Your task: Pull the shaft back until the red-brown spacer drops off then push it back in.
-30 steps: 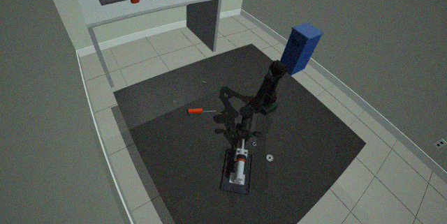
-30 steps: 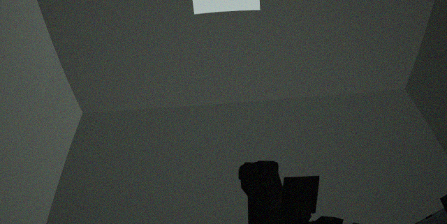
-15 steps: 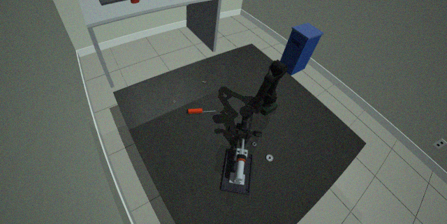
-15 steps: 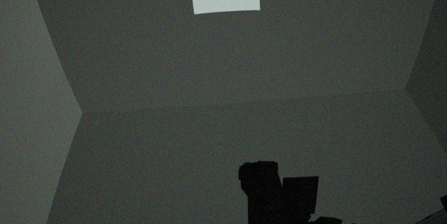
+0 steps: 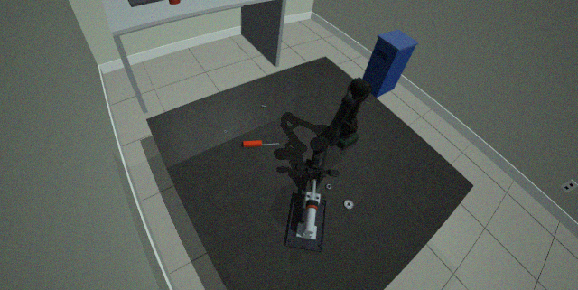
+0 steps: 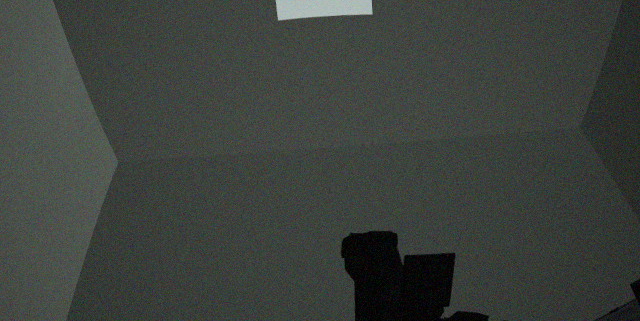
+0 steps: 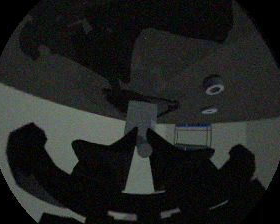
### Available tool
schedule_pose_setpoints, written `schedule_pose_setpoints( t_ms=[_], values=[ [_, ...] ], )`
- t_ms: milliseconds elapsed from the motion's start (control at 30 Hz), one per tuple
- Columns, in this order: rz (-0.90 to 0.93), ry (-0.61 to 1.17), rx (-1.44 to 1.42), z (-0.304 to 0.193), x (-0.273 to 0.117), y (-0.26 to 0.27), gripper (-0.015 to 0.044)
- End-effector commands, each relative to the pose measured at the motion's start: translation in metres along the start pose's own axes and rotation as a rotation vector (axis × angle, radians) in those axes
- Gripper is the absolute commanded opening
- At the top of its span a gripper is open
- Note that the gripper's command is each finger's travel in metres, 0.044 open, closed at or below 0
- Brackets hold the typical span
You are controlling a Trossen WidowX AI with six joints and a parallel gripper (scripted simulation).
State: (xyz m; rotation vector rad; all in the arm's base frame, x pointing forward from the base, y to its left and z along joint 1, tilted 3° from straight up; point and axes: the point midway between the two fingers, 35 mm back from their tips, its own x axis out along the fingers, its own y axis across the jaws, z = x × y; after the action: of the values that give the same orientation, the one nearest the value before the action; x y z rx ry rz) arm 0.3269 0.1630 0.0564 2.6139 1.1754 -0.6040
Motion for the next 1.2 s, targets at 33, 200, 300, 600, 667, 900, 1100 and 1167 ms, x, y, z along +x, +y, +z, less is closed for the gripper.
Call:
schedule_pose_setpoints(
  t_ms=[33,200,300,600,667,900,1100,1167],
  values=[
    [-0.002,0.001,-0.003,0.0003,-0.0008,-0.0003,0.0000],
    [-0.002,0.001,-0.003,0.0005,-0.0012,-0.0003,0.0000],
    [-0.002,0.001,-0.003,0.0007,-0.0014,-0.0003,0.0000],
    [-0.002,0.001,-0.003,0.0011,-0.0021,-0.0003,0.0000],
    [-0.002,0.001,-0.003,0.0012,-0.0022,-0.0003,0.0000],
    [-0.002,0.001,-0.003,0.0015,-0.0028,-0.0003,0.0000],
    [-0.002,0.001,-0.003,0.0018,-0.0032,-0.0003,0.0000],
    [-0.002,0.001,-0.003,0.0019,-0.0034,-0.0003,0.0000]
  ],
)
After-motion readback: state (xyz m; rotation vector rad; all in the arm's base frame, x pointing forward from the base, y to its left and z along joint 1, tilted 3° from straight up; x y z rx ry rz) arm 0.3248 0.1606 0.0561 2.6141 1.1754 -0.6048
